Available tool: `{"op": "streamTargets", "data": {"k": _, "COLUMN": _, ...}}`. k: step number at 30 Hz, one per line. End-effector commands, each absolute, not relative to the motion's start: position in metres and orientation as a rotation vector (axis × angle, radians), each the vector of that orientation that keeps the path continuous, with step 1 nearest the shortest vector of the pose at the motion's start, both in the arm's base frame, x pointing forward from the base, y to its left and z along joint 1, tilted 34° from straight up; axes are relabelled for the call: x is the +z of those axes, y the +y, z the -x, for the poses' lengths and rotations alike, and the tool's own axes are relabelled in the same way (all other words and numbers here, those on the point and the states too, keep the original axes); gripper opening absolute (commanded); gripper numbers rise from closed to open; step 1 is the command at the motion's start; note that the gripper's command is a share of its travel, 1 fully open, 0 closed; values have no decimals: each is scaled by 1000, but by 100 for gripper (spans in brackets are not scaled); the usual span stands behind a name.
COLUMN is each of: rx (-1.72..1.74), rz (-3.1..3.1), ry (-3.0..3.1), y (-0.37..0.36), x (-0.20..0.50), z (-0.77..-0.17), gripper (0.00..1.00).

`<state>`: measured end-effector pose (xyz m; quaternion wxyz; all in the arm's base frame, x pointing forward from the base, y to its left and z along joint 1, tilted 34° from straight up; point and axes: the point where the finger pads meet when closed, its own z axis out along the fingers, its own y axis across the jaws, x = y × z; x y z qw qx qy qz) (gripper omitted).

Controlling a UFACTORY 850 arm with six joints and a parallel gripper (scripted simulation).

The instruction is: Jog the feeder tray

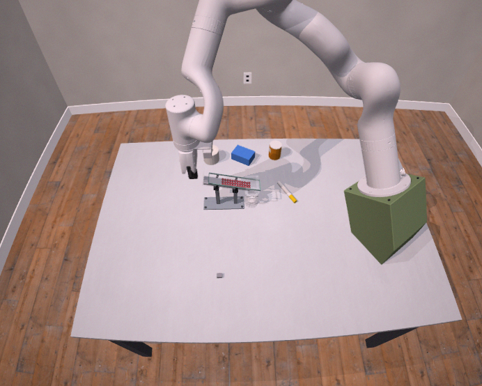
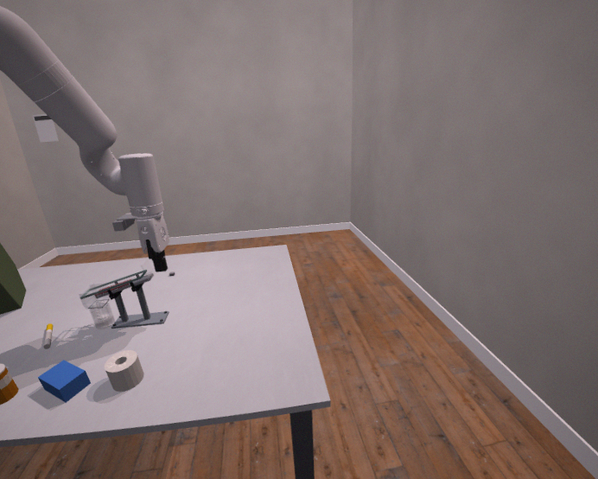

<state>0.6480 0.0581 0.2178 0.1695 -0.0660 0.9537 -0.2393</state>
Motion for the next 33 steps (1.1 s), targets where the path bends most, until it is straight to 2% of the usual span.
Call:
{"op": "streamTargets", "data": {"k": 1, "rx": -679, "rz": 188, "ry": 2709, "y": 58, "x": 218, "z": -647, "gripper": 0}}
{"op": "streamTargets", "data": {"k": 18, "rx": -679, "rz": 188, "ry": 2709, "y": 51, "x": 206, "z": -627, "gripper": 0}}
{"op": "streamTargets", "data": {"k": 33, "rx": -679, "rz": 188, "ry": 2709, "y": 59, "x": 219, "z": -649, "gripper": 0}}
